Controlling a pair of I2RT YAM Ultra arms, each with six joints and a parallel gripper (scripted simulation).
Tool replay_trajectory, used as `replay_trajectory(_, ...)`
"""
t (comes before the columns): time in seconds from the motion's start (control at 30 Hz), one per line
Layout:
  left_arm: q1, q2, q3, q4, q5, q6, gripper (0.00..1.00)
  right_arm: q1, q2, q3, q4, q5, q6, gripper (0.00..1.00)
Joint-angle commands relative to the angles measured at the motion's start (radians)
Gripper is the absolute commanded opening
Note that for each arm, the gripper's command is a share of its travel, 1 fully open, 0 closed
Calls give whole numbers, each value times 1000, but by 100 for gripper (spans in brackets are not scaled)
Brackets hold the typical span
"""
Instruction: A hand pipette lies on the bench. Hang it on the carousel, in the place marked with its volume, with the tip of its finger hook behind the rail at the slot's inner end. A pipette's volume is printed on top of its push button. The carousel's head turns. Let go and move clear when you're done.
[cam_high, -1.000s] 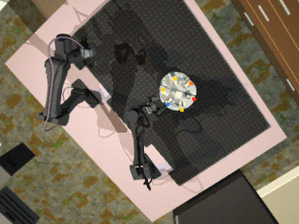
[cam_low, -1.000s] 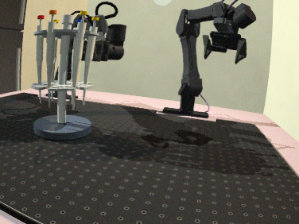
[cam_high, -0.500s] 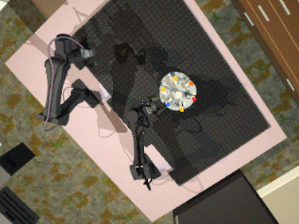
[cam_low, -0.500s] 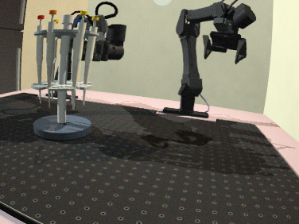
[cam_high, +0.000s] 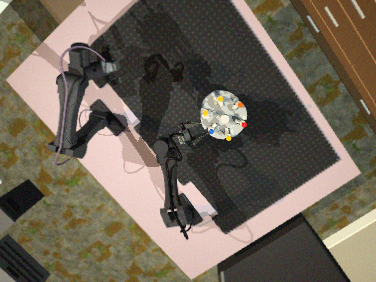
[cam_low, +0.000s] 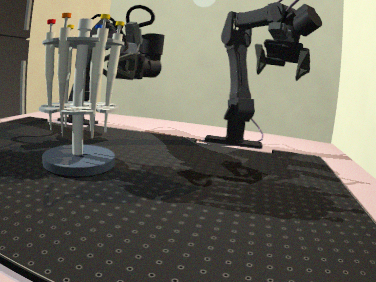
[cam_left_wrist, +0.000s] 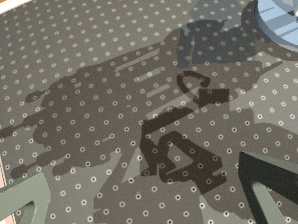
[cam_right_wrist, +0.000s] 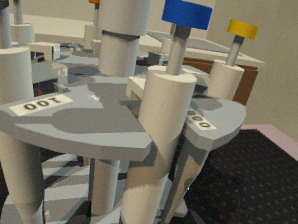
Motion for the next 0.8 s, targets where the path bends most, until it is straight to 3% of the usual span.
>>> replay_trajectory(0.0,9,1,15,12,21,7,100,23,-40,-7,12,29,1,50)
replay_trajectory(0.77,9,1,15,12,21,7,100,107,-55,-12,15,113,11,50)
